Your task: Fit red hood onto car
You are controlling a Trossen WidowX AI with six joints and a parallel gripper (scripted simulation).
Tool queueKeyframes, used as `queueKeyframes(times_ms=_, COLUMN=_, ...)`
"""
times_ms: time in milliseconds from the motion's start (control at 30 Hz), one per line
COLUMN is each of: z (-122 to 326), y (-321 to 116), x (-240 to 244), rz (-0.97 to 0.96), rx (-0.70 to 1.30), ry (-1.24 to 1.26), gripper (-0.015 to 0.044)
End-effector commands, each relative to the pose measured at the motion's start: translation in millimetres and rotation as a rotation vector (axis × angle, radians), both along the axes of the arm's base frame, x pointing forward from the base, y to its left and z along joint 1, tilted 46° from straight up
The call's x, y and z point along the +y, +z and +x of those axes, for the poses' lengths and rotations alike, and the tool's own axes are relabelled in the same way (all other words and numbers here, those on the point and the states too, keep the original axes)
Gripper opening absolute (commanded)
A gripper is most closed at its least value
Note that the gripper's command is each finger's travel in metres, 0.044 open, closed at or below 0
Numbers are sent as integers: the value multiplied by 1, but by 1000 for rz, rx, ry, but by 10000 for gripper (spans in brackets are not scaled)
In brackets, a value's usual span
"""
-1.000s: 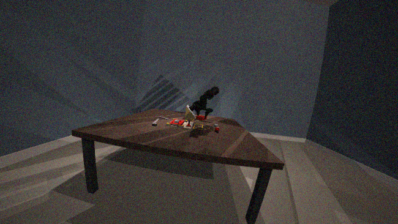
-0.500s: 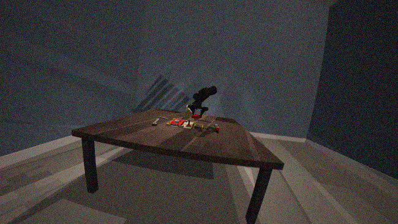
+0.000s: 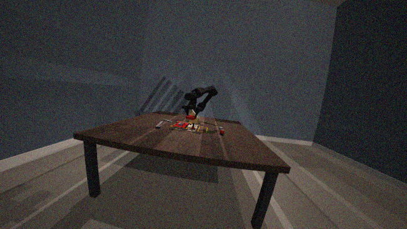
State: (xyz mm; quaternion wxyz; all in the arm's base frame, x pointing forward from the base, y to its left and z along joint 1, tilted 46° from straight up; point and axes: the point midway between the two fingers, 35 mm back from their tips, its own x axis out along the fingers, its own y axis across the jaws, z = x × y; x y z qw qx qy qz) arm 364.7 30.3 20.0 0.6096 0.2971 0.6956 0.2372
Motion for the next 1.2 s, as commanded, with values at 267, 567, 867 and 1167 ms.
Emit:
queueKeyframes(times_ms=267, z=-5, y=-53, x=-53, rz=20, rx=-95, ry=97, gripper=0)
queueKeyframes(times_ms=567, z=-9, y=-67, x=-63, rz=30, rx=-124, ry=125, gripper=0)
queueKeyframes(times_ms=867, z=-8, y=-99, x=-36, rz=32, rx=-125, ry=125, gripper=0)
queueKeyframes(times_ms=1167, z=-10, y=-104, x=-32, rz=32, rx=-125, ry=125, gripper=0)
